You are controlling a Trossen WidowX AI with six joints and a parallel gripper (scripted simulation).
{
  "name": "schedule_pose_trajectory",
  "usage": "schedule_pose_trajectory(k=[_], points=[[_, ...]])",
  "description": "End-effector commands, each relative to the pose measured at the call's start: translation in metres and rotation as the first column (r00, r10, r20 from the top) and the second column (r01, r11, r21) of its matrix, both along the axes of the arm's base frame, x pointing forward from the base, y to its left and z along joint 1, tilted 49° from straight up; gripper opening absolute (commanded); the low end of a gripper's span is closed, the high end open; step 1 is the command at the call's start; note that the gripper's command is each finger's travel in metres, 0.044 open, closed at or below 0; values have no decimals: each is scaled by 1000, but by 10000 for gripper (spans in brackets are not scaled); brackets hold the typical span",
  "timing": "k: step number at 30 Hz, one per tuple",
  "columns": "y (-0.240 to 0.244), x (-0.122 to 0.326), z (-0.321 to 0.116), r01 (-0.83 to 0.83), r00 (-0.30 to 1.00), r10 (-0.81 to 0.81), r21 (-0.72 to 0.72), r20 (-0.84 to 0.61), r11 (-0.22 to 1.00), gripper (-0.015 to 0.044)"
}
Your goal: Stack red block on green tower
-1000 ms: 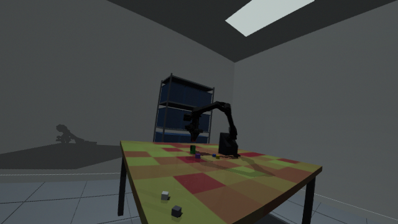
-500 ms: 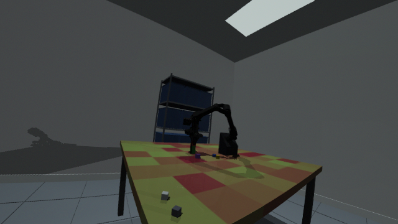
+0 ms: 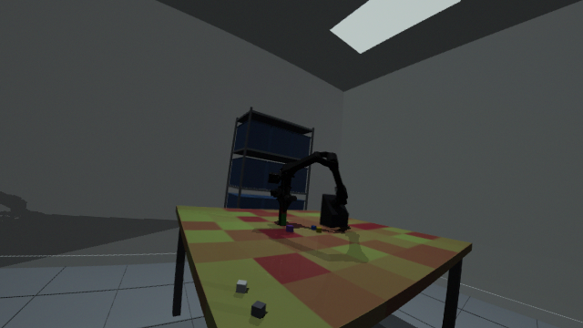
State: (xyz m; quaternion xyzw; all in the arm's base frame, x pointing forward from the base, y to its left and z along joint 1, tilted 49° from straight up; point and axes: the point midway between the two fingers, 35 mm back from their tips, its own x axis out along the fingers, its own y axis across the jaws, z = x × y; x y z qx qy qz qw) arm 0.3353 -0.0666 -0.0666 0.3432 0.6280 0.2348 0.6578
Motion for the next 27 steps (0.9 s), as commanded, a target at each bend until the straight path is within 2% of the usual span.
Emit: schedule_pose_trajectory(k=[1,6,22,23,27], points=[[0,0,0,5,1000,-5,3,-1,1000,0],[-2,0,2,5,1000,-5,3,-1,1000,0],[0,0,0,1,1000,-1,0,0,1000,420],[0,0,0,1,1000,-1,0,0,1000,440],[0,0,0,1,1000,-1,0,0,1000,440]])
